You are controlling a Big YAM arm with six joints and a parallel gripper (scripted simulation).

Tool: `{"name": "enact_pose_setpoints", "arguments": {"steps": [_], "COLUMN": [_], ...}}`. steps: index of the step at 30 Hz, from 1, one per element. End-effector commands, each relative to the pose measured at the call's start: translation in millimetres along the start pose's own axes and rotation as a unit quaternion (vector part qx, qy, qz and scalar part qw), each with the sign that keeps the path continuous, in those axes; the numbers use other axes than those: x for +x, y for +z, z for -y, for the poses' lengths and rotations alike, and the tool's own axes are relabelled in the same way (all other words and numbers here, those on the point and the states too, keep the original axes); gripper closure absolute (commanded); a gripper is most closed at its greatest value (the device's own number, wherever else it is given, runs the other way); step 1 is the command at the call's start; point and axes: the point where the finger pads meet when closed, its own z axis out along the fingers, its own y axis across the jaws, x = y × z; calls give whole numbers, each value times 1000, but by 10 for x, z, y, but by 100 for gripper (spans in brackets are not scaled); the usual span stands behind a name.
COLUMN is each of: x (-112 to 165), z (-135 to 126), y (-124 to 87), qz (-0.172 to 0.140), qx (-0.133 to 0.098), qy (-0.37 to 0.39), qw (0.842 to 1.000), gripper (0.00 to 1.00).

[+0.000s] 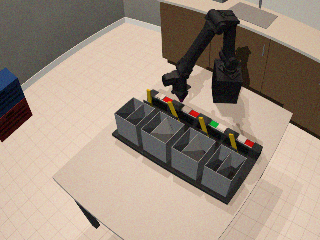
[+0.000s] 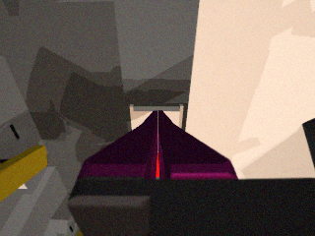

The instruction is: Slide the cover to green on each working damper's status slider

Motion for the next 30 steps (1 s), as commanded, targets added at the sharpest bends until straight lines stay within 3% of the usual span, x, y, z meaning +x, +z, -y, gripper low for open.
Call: {"name": "enact_pose_setpoints", "arguments": {"steps": [1, 18, 19, 22, 30], "x": [-94, -51, -101, -62, -49], "z": [-104, -114, -162, -104, -139], "y": [-47, 56, -33, 77, 123], "qz": [8, 6, 14, 6, 7], "qx": [-9, -7, -18, -7, -10], "qy": [6, 0, 0, 2, -2], "qw": [1000, 1000, 1000, 1000, 1000], "gripper": [100, 100, 100, 100, 100]}}
